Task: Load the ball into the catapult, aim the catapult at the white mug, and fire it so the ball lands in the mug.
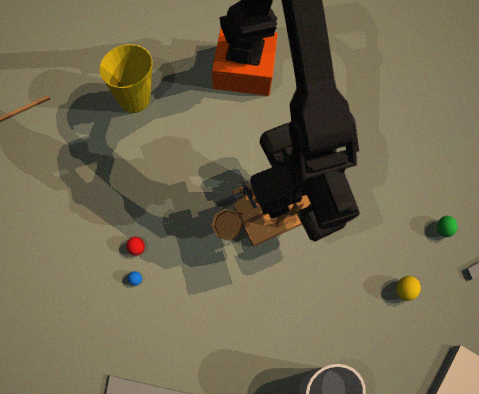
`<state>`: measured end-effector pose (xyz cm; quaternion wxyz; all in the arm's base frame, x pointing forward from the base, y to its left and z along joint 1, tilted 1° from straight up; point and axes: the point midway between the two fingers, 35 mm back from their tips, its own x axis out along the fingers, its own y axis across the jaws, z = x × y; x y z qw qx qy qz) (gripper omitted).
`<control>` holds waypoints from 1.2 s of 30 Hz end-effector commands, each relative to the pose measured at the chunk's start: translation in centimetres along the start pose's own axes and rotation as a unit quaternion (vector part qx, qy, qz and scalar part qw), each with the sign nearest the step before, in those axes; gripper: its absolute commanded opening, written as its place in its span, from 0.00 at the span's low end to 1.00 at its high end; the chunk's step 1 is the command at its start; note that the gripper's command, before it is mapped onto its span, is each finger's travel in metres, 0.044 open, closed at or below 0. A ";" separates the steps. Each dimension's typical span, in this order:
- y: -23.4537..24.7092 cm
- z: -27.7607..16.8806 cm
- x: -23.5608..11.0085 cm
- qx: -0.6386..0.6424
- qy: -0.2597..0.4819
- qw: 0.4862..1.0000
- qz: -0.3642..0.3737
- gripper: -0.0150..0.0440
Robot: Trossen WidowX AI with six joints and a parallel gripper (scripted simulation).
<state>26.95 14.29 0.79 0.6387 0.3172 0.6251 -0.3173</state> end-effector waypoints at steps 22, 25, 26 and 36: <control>0.4 0.0 -8.6 -0.097 -0.001 0.995 0.005 1.00; 0.3 0.0 -8.6 -0.149 -0.001 0.989 0.004 1.00; 0.3 0.0 -8.6 -0.166 -0.002 0.986 0.004 1.00; 0.3 0.0 -8.7 -0.333 -0.002 0.943 0.004 1.00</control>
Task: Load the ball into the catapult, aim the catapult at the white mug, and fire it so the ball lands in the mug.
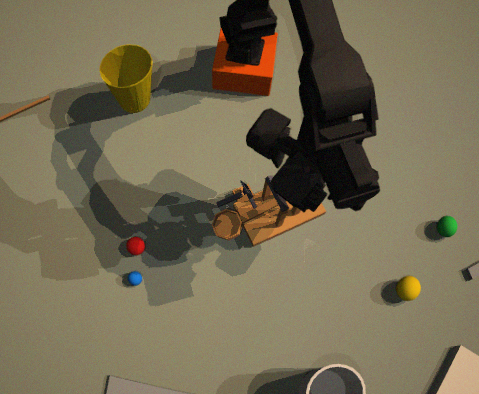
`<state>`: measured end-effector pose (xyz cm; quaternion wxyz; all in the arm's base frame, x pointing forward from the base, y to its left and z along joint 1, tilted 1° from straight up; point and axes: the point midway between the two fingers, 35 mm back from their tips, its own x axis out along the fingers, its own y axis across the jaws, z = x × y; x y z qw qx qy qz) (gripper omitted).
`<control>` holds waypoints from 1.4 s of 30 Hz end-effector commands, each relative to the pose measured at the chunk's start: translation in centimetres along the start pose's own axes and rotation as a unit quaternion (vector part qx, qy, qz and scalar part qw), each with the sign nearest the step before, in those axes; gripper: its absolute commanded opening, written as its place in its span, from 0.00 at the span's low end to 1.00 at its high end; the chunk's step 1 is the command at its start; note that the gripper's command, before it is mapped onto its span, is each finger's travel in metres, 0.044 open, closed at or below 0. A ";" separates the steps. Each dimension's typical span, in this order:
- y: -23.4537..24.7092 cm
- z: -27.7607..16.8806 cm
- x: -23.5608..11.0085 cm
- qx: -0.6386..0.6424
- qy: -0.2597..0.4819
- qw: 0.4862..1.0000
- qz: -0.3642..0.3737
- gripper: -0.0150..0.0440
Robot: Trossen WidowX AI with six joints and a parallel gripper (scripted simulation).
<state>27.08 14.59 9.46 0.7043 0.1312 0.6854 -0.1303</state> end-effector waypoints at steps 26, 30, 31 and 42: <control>-0.1 -0.2 -0.3 -0.488 0.002 0.873 -0.001 1.00; -0.1 -0.2 -0.4 -0.547 0.002 0.837 -0.001 1.00; -0.1 -0.2 -0.4 -0.562 0.002 0.827 -0.001 1.00; -0.2 -0.3 -0.5 -0.708 0.003 0.706 -0.001 1.00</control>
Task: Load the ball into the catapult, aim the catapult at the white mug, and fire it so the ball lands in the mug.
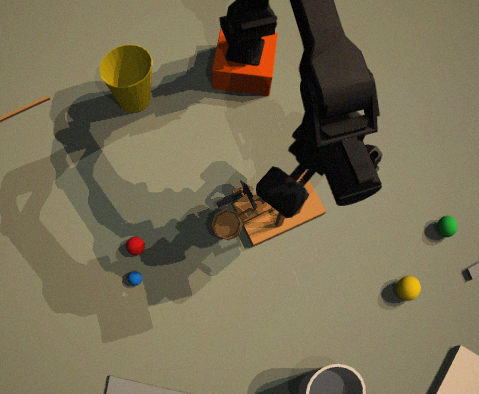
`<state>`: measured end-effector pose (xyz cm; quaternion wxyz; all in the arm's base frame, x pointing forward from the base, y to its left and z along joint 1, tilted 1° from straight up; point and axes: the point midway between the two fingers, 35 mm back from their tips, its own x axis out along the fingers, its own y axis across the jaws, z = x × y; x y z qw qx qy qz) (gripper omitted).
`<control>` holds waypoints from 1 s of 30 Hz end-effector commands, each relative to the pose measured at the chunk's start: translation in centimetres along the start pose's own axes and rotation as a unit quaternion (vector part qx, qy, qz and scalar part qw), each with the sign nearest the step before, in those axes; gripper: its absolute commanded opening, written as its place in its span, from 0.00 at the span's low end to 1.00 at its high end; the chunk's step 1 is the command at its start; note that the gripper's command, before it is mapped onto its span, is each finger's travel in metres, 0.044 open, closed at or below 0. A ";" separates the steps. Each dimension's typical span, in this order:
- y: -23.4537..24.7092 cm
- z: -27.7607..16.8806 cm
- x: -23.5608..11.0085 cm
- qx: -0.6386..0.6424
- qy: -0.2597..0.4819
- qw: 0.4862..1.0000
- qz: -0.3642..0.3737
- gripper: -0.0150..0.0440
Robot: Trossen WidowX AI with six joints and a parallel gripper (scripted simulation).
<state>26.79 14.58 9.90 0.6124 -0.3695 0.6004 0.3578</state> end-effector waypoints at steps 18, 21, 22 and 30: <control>0.1 -0.1 -0.3 -0.364 0.002 0.932 0.001 1.00; 0.1 -0.1 -0.3 -0.411 0.002 0.911 0.001 1.00; 0.1 -0.1 -0.3 -0.427 0.002 0.904 0.001 1.00; 0.2 -0.1 -0.4 -0.481 0.002 0.877 0.001 1.00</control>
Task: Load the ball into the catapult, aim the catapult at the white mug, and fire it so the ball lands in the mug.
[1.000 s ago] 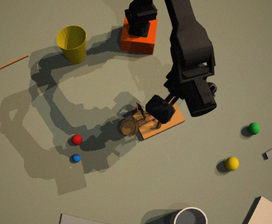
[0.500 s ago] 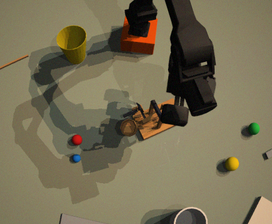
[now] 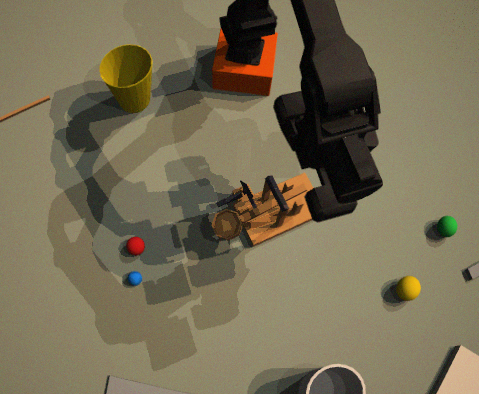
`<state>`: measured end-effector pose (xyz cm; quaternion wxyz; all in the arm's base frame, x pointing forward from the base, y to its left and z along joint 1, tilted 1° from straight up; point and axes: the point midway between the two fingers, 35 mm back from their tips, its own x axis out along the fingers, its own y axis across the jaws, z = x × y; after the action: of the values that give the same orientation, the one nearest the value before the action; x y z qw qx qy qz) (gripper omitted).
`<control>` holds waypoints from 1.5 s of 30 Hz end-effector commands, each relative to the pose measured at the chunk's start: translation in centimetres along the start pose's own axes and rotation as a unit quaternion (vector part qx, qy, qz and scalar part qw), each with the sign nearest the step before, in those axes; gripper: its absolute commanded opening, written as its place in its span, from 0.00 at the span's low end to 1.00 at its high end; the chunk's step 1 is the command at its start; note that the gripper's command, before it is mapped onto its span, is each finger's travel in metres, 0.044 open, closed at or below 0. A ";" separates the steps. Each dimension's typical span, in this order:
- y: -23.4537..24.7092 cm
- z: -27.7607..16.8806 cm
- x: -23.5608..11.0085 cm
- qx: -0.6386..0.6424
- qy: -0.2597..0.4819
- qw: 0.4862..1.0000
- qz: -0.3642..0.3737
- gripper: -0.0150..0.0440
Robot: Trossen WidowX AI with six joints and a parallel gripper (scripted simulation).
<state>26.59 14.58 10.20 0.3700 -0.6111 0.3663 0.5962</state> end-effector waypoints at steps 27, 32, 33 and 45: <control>0.0 0.0 6.7 -0.083 0.001 0.997 0.001 1.00; 0.0 -0.1 7.5 -0.083 0.001 0.997 0.001 1.00; 0.0 -0.1 7.6 -0.083 0.001 0.997 0.001 1.00; 0.1 -0.1 9.6 -0.083 0.001 0.997 0.001 1.00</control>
<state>26.95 14.60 1.47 0.3219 -0.6406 0.3147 0.6221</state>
